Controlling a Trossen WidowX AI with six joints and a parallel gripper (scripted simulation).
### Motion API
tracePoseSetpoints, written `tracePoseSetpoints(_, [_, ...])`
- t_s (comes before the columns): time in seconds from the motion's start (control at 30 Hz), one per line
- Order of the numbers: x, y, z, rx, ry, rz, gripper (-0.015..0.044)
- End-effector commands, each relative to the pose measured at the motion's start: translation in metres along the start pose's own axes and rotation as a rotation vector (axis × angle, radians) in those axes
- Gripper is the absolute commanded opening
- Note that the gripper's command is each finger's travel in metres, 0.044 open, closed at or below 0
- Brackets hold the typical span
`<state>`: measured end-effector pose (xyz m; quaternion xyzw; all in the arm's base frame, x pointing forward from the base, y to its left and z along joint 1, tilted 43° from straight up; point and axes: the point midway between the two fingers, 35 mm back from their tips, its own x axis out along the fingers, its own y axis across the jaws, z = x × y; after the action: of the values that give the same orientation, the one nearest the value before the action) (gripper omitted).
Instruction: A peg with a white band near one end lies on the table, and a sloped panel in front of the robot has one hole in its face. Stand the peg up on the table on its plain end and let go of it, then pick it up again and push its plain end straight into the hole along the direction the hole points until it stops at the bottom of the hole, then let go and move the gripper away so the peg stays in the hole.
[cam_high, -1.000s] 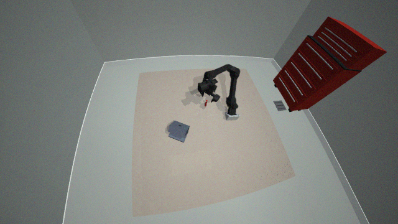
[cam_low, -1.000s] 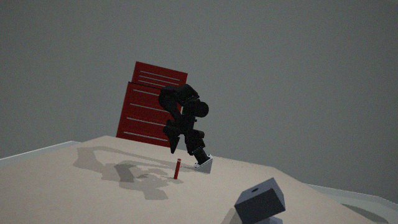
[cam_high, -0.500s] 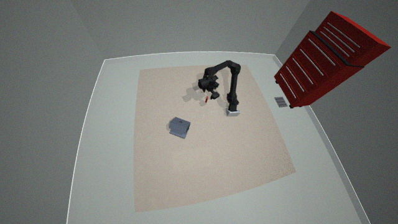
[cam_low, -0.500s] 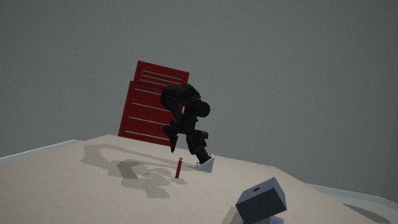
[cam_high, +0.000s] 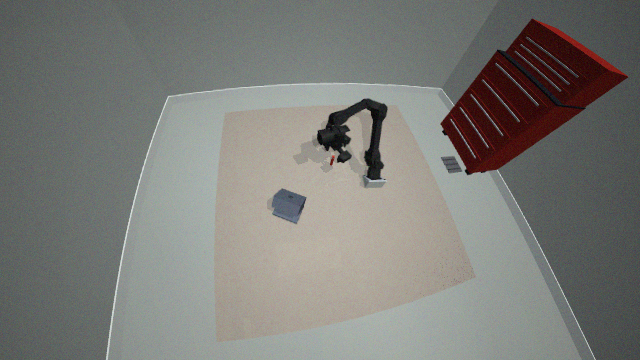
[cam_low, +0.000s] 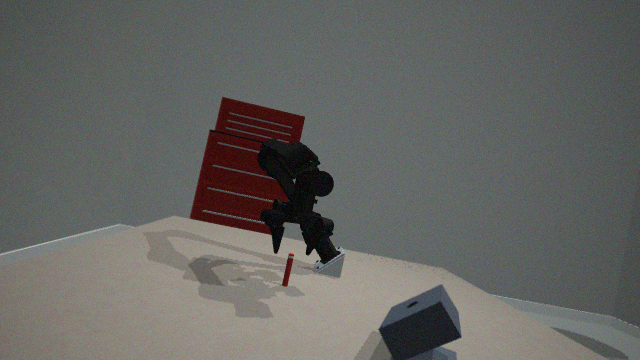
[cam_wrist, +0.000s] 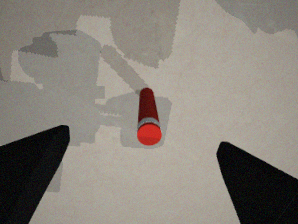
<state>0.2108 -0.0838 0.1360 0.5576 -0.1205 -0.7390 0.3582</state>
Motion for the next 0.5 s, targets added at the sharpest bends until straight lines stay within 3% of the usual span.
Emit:
tracePoseSetpoints(0.0, [0.009, -0.001, 0.001, -0.008, -0.006, 0.003, 0.0440])
tracePoseSetpoints(0.47, [0.031, -0.001, 0.002, -0.007, -0.007, 0.005, 0.0440])
